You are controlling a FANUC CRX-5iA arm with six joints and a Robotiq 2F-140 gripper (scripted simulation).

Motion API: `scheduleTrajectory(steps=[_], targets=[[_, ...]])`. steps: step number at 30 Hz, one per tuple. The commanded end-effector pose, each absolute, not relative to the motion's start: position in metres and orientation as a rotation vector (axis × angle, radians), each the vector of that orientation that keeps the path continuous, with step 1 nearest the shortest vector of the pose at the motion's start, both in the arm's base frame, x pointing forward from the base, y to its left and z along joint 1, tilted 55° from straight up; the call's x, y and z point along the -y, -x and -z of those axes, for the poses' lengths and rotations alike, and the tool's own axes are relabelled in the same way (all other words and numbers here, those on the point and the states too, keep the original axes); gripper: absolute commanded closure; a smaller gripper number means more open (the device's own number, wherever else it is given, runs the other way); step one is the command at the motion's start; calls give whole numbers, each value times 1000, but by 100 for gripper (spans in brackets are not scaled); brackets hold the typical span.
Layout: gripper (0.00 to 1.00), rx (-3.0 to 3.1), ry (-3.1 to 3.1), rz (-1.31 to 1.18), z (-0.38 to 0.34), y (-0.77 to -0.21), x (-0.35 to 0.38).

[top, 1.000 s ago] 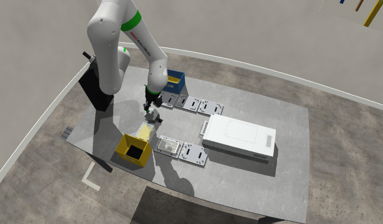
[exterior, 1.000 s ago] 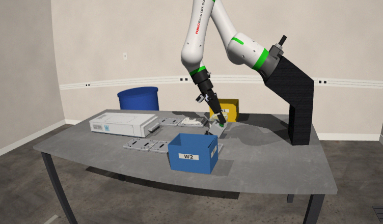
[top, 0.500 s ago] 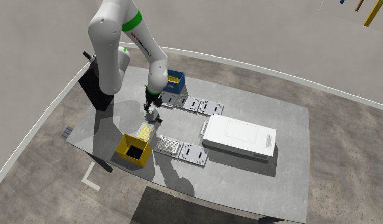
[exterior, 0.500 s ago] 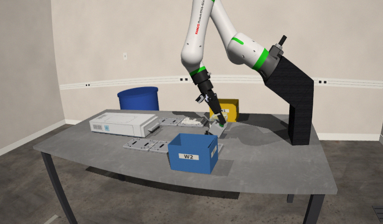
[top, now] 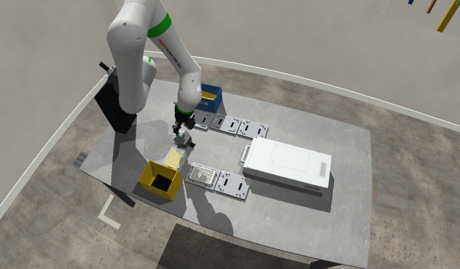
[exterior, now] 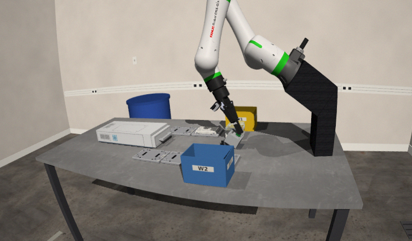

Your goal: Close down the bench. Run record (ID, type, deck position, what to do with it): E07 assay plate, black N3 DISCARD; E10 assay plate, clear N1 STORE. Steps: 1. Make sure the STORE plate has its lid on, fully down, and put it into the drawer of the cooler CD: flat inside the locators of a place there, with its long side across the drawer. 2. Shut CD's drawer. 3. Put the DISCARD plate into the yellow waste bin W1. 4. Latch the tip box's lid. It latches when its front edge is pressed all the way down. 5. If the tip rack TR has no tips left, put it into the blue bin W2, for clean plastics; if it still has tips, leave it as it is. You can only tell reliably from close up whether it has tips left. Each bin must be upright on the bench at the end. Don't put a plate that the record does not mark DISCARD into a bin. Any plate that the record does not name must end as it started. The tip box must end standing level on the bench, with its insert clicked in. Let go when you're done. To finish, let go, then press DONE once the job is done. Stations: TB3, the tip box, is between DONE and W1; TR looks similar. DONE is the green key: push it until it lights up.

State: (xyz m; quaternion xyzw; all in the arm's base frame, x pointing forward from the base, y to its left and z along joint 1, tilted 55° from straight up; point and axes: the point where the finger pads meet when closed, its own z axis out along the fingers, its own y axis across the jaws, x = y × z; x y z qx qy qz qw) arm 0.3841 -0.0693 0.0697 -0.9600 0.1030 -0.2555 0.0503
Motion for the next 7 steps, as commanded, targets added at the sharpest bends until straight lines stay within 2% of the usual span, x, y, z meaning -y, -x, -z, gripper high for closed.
scheduleTrajectory(steps=[1,7], targets=[[90,-314,2923,779,-70,-385,69],[90,-314,2923,779,-69,-385,69]])
